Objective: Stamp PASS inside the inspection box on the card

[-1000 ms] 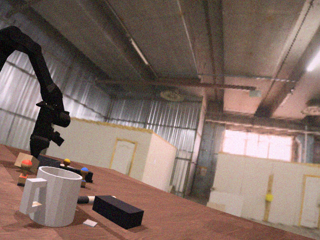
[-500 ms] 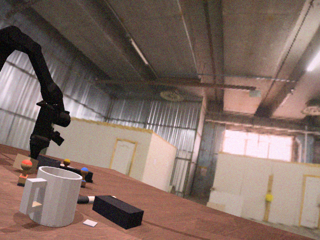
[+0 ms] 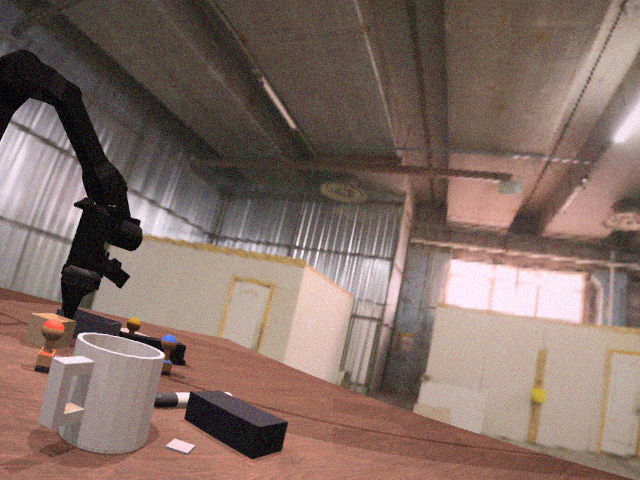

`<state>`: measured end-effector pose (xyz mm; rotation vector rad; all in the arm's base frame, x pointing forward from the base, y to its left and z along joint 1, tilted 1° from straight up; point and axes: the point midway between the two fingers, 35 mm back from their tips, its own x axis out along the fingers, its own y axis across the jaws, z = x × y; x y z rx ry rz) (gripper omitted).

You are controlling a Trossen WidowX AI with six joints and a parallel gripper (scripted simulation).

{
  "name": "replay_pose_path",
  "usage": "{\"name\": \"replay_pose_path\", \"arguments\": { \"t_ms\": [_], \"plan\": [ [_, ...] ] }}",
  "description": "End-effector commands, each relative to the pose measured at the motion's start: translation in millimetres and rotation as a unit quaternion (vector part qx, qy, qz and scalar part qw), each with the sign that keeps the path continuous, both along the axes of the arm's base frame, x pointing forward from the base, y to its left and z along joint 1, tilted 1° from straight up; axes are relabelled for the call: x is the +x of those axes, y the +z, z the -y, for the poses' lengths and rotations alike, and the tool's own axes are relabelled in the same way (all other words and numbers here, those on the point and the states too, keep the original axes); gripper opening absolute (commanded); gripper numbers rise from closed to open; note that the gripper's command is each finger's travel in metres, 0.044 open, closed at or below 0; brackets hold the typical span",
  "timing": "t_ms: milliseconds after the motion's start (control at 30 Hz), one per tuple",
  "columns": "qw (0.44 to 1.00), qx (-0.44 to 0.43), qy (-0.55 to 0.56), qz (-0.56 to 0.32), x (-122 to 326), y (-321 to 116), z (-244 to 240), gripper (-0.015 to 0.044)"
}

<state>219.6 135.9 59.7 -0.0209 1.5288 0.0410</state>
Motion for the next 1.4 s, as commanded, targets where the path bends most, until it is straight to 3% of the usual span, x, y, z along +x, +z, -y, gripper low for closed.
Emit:
{"name": "replay_pose_path", "arguments": {
  "t_ms": [0, 1367],
  "plan": [
    [1.0, 0.003, 0.002, 0.0, 0, 3, -1, 0.0],
    [1.0, 0.011, 0.002, 0.002, 1, 23, -1, 0.0]
  ]
}}
